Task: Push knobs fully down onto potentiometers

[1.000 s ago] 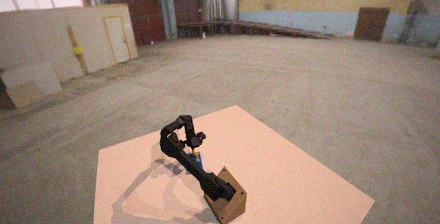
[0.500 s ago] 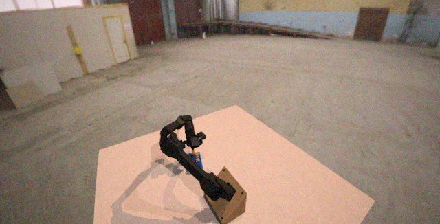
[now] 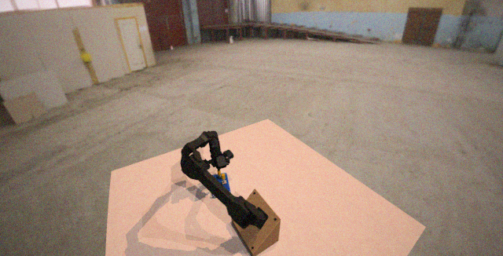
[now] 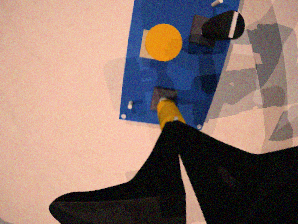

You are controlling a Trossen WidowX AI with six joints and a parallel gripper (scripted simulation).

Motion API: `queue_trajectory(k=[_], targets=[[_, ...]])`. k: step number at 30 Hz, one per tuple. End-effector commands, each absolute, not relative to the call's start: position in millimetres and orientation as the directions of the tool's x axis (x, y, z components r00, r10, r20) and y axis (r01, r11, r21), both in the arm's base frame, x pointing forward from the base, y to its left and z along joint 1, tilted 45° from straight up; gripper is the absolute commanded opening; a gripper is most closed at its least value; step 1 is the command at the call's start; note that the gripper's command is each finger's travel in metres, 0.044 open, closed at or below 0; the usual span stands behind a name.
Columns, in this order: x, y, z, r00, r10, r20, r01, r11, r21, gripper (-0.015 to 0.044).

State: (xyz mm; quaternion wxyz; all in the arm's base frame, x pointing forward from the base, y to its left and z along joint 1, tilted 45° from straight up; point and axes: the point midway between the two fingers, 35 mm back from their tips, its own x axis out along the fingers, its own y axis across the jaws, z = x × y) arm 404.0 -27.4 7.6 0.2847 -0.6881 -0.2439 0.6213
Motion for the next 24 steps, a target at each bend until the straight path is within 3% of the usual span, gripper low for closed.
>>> queue_trajectory(k=[1, 24], targets=[[407.8, -14.8, -0.8, 0.097, 0.692, -0.715, 0.002, -0.719, -0.695, 0.0], [408.2, -11.6, -4.0, 0.098, 0.692, -0.715, 0.002, -0.718, -0.696, 0.0]])
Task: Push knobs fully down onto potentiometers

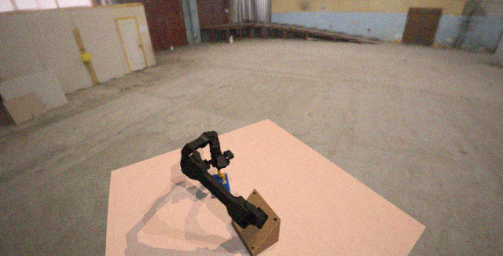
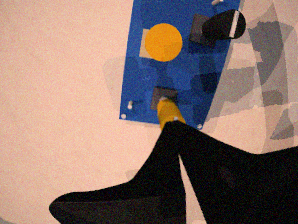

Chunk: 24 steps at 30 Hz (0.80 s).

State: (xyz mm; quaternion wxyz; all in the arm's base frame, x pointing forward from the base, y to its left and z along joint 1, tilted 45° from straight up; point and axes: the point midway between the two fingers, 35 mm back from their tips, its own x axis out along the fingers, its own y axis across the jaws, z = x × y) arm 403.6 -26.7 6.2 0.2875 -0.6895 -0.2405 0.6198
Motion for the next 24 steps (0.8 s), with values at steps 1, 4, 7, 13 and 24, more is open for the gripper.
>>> queue_trajectory(k=[1, 4, 7, 13, 24], targets=[[408.2, -11.5, -4.2, 0.098, 0.692, -0.715, 0.002, -0.718, -0.696, 0.0], [408.4, -10.1, -5.6, 0.098, 0.692, -0.715, 0.002, -0.718, -0.696, 0.0], [408.6, -8.7, -7.0, 0.098, 0.692, -0.715, 0.002, -0.718, -0.696, 0.0], [408.6, -8.7, -7.0, 0.098, 0.692, -0.715, 0.002, -0.718, -0.696, 0.0], [409.0, -5.7, -10.1, 0.098, 0.693, -0.715, 0.002, -0.718, -0.696, 0.0]])
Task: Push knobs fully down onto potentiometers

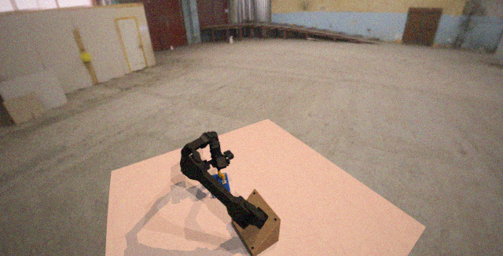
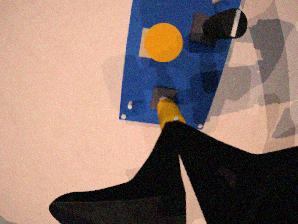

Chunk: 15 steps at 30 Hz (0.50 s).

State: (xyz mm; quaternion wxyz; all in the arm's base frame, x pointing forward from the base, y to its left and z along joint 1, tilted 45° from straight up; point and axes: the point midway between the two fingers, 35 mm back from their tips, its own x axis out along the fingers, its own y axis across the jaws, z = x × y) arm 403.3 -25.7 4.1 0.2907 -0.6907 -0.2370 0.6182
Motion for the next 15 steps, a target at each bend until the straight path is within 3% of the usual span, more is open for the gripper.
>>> queue_trajectory(k=[1, 15], targets=[[409.0, -5.7, -10.1, 0.098, 0.693, -0.715, 0.002, -0.718, -0.696, 0.0], [409.4, -2.8, -12.9, 0.098, 0.693, -0.715, 0.002, -0.718, -0.696, 0.0]])
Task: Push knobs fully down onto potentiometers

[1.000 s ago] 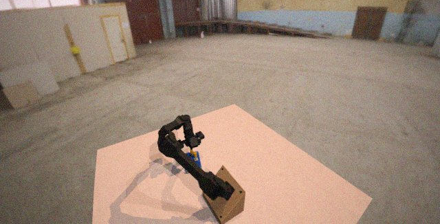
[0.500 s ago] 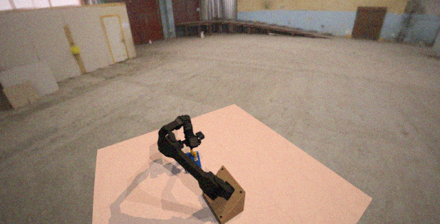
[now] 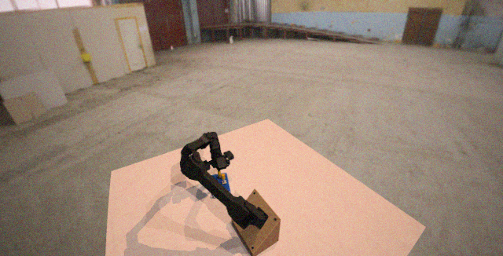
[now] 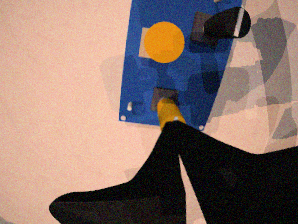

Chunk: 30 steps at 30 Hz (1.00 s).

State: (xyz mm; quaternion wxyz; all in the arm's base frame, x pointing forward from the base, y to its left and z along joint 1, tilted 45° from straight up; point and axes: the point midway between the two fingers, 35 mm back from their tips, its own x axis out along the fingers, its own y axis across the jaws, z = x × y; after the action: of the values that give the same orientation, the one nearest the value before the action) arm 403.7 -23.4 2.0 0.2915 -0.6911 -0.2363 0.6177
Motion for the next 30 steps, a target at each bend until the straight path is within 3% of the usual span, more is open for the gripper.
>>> queue_trajectory(k=[1, 30], targets=[[409.4, -2.8, -12.9, 0.098, 0.693, -0.715, 0.002, -0.718, -0.696, 0.0], [409.9, 0.7, -16.6, 0.098, 0.693, -0.714, 0.002, -0.718, -0.696, 0.0]])
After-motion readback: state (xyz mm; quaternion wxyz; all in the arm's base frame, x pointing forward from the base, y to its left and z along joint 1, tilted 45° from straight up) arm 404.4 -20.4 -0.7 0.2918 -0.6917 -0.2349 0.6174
